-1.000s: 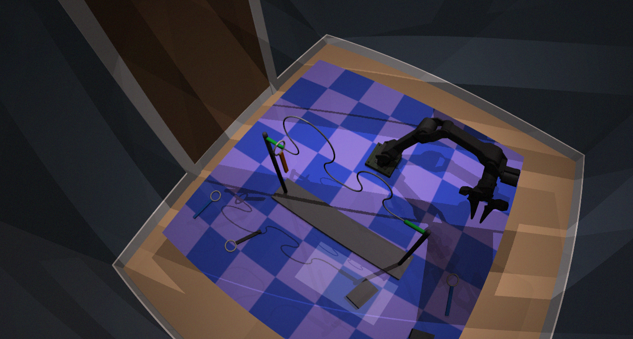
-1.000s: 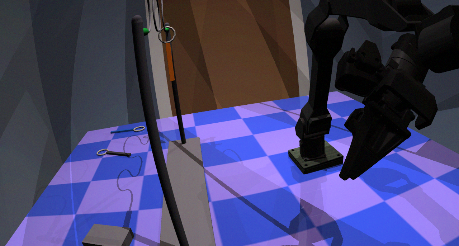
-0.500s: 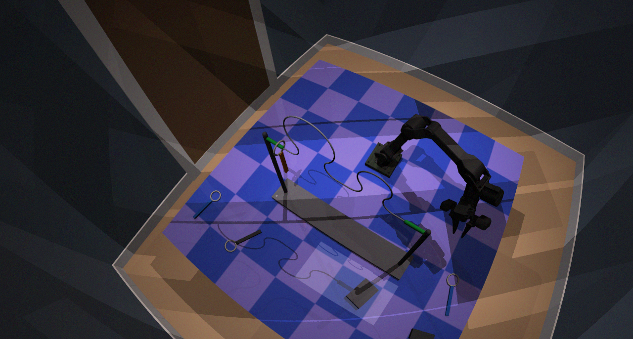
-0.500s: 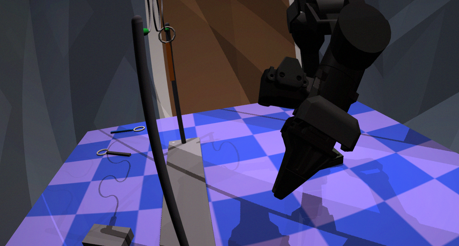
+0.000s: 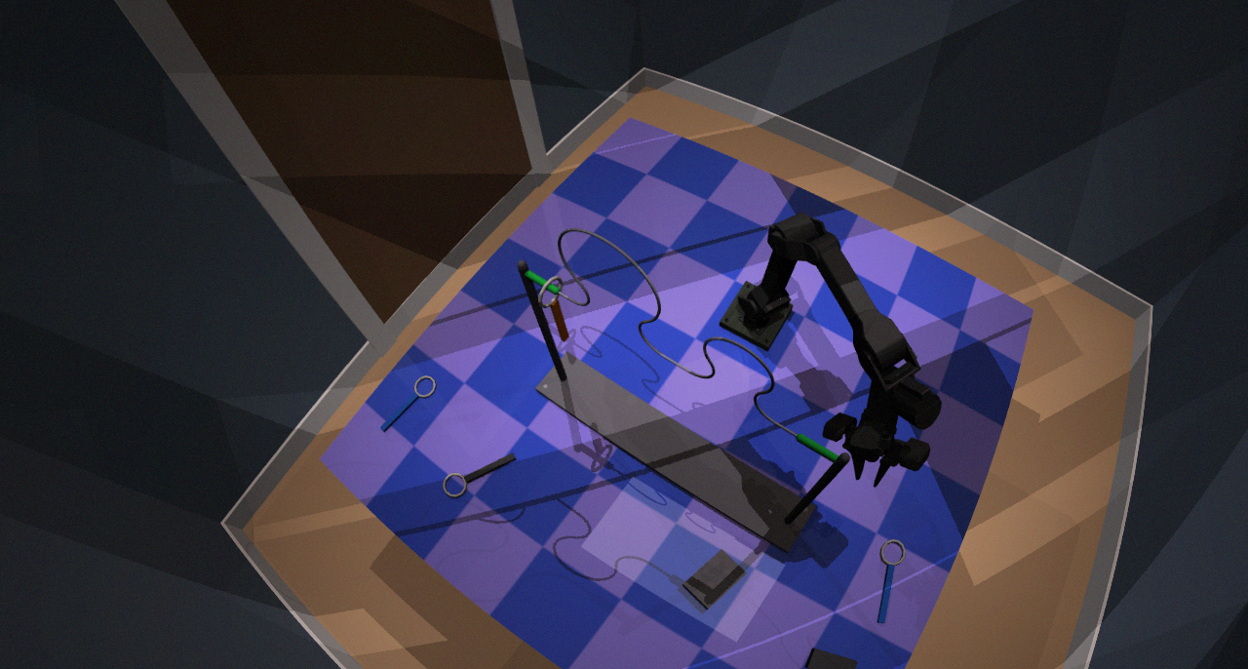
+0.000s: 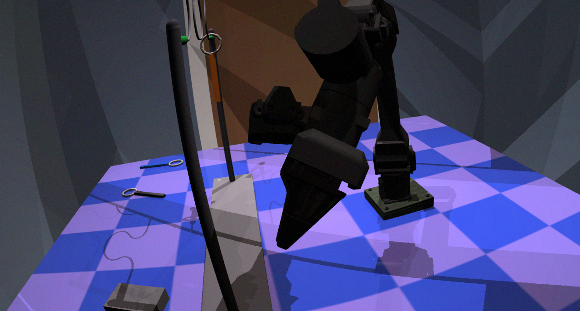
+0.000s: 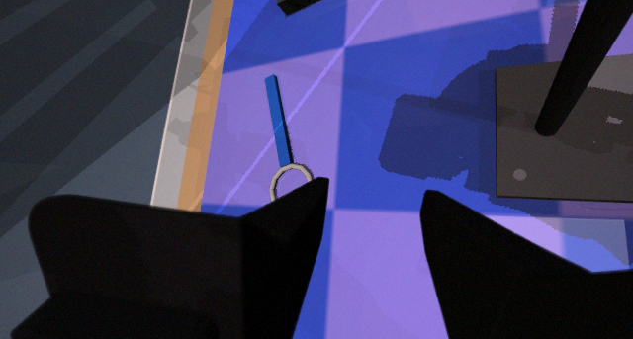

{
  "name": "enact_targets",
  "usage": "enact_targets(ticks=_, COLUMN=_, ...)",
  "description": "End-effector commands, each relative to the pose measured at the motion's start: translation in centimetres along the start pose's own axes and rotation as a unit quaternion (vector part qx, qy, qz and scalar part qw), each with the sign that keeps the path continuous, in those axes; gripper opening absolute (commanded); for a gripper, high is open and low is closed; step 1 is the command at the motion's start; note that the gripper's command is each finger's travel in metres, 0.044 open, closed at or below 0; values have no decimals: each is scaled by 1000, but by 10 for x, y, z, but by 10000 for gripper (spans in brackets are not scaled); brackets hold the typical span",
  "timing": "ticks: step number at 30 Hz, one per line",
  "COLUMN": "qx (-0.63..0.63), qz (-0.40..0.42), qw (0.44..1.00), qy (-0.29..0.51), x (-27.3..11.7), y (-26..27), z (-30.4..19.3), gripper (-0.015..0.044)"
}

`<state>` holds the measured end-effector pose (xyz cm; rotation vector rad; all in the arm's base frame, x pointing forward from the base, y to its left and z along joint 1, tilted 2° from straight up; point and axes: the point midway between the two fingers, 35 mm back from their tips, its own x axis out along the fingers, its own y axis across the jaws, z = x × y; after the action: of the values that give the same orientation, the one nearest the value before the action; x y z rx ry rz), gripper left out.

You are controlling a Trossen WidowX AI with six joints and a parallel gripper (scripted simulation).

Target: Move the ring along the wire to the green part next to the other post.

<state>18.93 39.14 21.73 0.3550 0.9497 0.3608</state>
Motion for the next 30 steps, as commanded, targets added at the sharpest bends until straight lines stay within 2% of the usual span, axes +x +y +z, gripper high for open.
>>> enact_targets(ticks=1, qx=-23, qz=20, qw=1000, qy=6, x=3, y=-14, z=15, gripper=160)
enact_targets(ticks=16, qx=-104, qz=92, qw=990, qy=-12, x=7, y=-68, z=63, gripper=160)
enact_targets(ticks=24, qx=-150, qz=127, qw=979, qy=-46, x=4, y=-100, z=85, gripper=160)
enact_targets(ticks=30, qx=-136, qz=135, qw=978, qy=-87, x=8, y=-138, z=120, gripper=160)
